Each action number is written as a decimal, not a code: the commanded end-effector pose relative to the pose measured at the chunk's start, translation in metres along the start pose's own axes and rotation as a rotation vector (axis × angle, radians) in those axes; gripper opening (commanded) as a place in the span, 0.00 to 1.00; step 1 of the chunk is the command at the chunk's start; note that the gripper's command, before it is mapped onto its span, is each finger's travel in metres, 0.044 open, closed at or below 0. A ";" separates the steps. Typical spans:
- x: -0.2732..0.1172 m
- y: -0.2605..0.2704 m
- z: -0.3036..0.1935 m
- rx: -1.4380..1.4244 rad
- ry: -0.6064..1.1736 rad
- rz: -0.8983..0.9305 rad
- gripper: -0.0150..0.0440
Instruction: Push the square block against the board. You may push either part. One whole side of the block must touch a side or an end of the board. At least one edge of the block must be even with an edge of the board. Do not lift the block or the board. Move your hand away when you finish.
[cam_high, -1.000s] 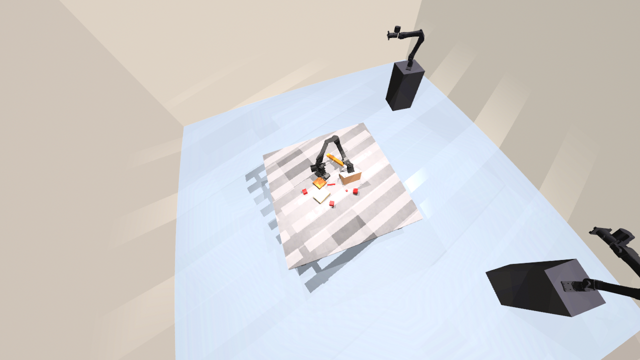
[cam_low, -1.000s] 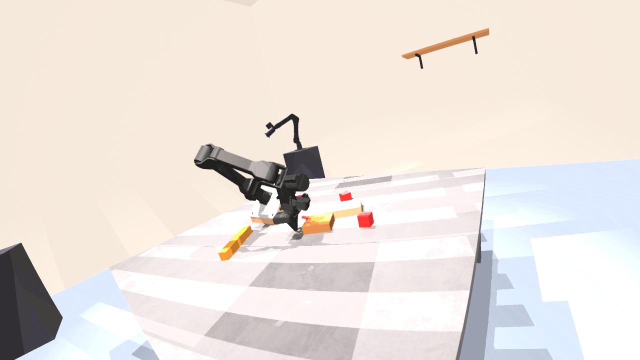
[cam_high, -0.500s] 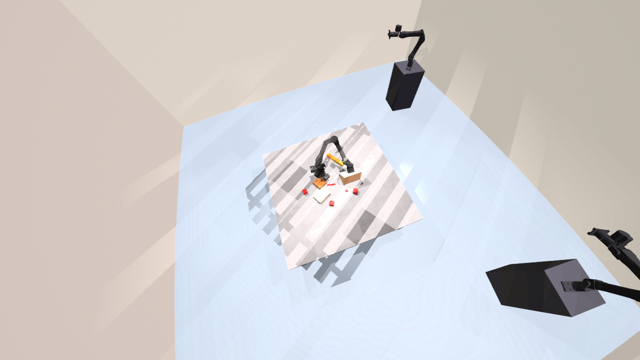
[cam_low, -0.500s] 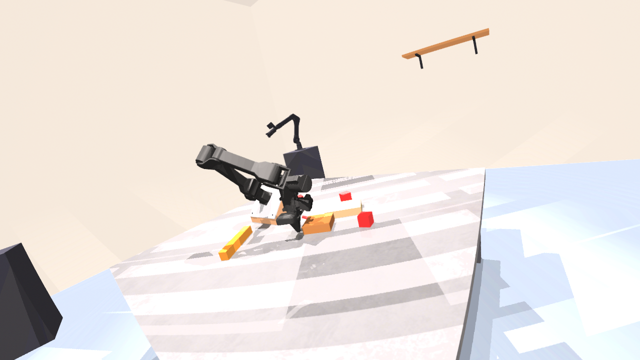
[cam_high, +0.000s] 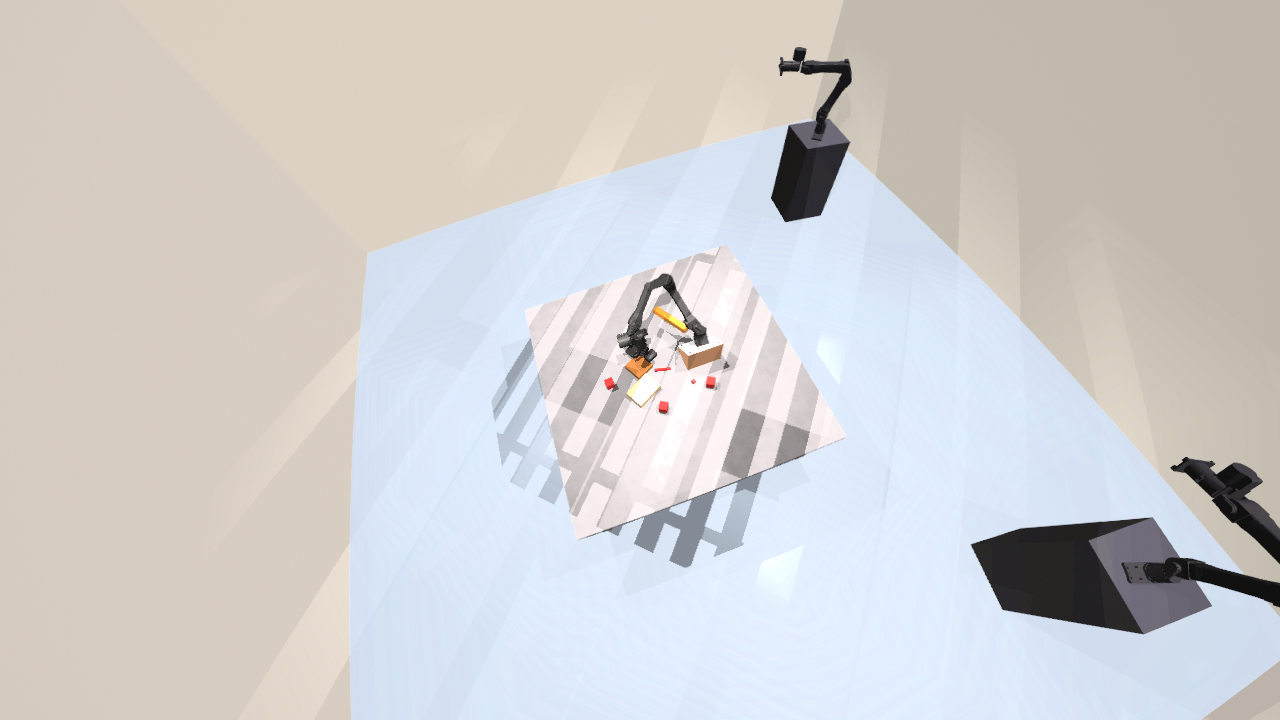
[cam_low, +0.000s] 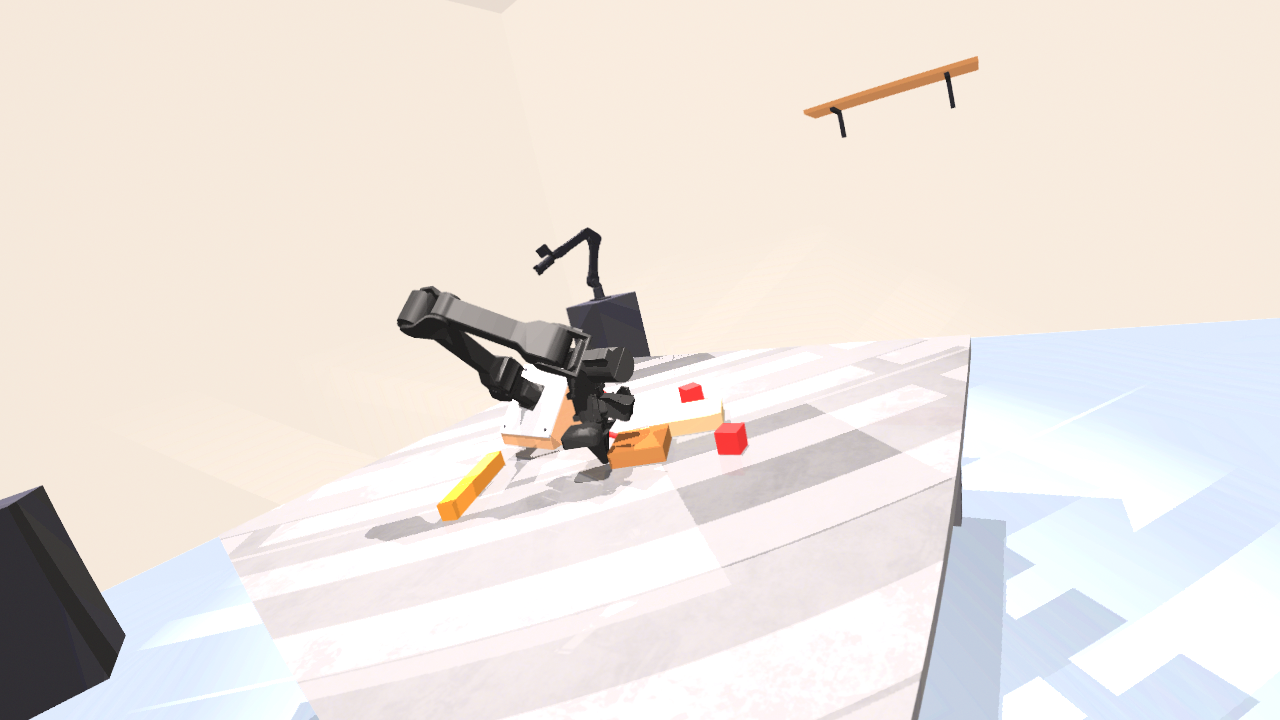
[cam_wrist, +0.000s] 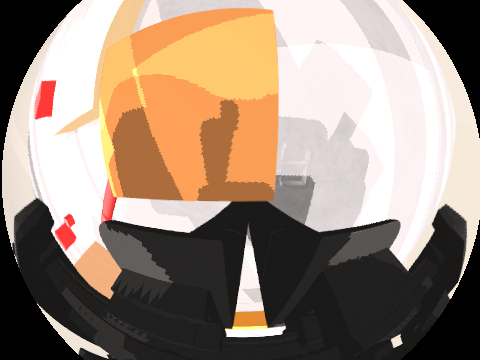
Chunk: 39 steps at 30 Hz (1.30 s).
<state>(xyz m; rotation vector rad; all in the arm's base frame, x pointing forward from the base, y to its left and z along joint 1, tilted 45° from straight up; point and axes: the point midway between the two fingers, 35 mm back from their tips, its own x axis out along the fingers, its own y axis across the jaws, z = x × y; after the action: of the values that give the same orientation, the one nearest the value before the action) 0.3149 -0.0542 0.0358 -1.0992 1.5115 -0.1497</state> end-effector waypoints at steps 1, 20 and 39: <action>0.001 0.000 0.001 0.003 0.001 0.002 0.25; 0.002 -0.001 -0.029 0.002 0.002 0.002 0.25; -0.051 -0.001 -0.043 0.002 0.003 0.003 0.25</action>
<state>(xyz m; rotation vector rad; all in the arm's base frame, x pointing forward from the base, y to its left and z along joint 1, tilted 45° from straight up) 0.2731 -0.0604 0.0612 -1.0988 1.5374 -0.1447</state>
